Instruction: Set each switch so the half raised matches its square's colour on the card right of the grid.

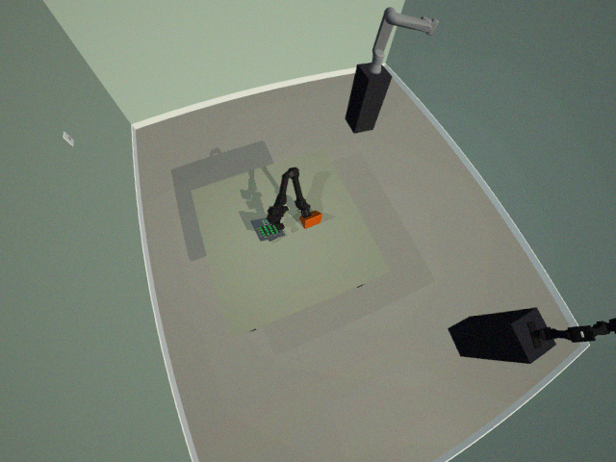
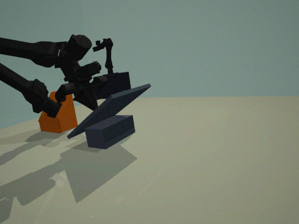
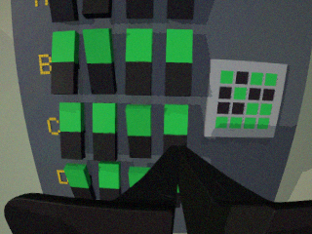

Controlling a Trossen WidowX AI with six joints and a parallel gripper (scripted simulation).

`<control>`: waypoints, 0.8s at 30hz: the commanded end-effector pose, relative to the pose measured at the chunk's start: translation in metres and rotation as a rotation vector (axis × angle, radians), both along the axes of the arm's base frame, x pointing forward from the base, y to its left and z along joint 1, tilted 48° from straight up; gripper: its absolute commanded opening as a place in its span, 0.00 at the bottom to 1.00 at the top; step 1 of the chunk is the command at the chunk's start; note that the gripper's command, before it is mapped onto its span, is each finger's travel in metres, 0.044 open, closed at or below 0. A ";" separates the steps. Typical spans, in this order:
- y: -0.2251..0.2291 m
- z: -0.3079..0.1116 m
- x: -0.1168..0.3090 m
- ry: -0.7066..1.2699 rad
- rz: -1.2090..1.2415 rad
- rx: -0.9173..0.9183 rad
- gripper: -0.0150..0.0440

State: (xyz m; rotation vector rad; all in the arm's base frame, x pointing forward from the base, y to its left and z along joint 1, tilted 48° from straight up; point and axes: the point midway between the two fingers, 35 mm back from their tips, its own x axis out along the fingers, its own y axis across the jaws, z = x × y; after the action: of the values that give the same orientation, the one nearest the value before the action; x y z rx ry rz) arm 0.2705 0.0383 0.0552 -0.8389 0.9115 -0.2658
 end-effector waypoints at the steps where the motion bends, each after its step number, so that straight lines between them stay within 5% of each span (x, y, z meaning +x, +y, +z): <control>1: 0.000 -0.001 0.000 0.006 0.004 -0.001 0.25; 24: -0.001 -0.002 0.001 0.006 0.004 -0.002 0.25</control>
State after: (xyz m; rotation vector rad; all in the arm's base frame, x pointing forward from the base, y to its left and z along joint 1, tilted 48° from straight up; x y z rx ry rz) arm 0.2717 0.0376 0.0544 -0.8388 0.9105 -0.2652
